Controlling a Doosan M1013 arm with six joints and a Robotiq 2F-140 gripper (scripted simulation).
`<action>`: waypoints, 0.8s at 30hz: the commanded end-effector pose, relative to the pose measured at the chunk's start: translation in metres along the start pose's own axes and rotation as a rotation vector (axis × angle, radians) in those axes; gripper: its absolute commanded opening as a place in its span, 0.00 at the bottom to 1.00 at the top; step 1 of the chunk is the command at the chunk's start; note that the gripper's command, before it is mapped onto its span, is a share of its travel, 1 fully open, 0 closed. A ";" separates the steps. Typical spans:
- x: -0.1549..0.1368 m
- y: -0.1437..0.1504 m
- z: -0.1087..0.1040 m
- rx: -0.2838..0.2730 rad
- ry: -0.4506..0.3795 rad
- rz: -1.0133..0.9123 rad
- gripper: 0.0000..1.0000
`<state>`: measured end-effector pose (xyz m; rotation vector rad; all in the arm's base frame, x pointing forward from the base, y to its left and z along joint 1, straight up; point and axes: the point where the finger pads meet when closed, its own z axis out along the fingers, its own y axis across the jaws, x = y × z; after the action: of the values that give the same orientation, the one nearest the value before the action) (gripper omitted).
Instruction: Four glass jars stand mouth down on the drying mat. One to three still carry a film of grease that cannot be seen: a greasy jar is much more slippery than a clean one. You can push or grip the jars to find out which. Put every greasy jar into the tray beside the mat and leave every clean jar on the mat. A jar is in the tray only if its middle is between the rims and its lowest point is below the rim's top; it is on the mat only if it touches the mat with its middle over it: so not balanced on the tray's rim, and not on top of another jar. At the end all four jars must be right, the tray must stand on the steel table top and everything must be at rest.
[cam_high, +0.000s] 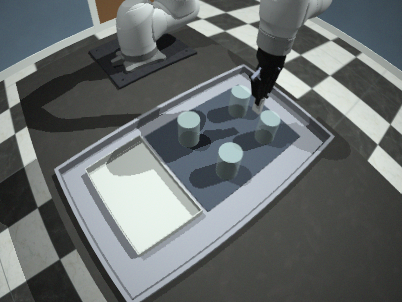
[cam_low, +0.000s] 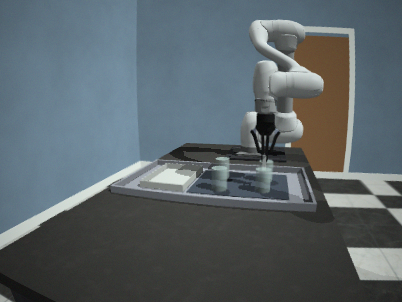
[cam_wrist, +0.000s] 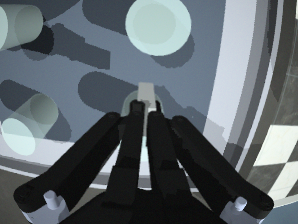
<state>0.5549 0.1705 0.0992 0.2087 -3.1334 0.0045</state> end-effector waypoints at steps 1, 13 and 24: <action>0.000 0.000 0.000 0.000 0.000 0.000 0.00; -0.002 0.000 0.000 0.000 0.000 0.000 0.00; -0.003 0.000 0.000 0.000 0.000 0.000 0.00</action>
<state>0.5577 0.1709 0.0992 0.2087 -3.1334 0.0045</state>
